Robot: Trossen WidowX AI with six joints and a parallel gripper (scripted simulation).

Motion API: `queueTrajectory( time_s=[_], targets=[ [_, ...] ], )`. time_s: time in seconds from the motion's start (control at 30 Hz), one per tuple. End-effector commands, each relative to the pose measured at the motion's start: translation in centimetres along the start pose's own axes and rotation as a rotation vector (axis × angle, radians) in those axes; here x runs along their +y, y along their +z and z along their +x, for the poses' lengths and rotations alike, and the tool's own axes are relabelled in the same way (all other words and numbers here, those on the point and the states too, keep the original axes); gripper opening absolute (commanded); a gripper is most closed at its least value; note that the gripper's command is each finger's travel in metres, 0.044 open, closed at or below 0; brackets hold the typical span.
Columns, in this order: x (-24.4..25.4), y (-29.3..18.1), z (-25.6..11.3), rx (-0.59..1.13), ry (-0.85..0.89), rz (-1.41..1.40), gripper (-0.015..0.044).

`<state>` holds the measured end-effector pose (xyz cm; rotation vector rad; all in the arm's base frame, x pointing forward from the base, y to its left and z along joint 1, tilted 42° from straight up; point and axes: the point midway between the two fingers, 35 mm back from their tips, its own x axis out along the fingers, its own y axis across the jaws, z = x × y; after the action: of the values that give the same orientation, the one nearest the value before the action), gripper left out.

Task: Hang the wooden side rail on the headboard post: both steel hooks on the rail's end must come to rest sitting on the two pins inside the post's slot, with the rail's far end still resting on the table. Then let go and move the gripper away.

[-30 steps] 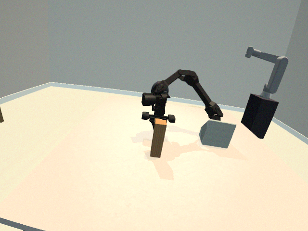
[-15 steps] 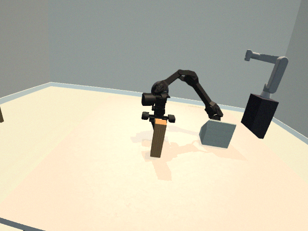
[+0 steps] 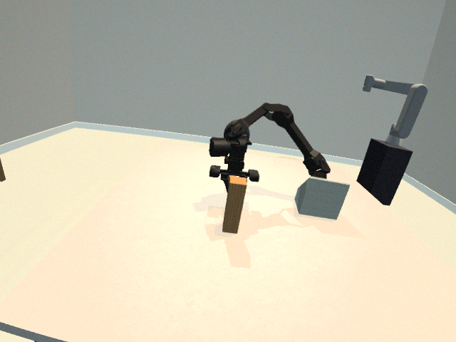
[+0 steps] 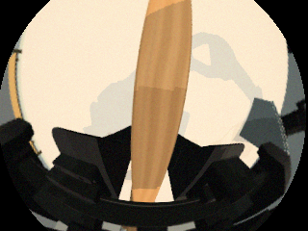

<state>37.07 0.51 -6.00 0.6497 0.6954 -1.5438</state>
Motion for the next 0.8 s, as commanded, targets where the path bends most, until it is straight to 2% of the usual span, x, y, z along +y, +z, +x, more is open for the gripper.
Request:
queueTrajectory(
  time_s=[0.0,0.77],
  targets=[
    [0.27,-0.36,-0.62,0.001,0.017,-0.004,0.0],
    [0.02,-0.63,-0.36,0.001,0.017,-0.004,0.0]
  ],
)
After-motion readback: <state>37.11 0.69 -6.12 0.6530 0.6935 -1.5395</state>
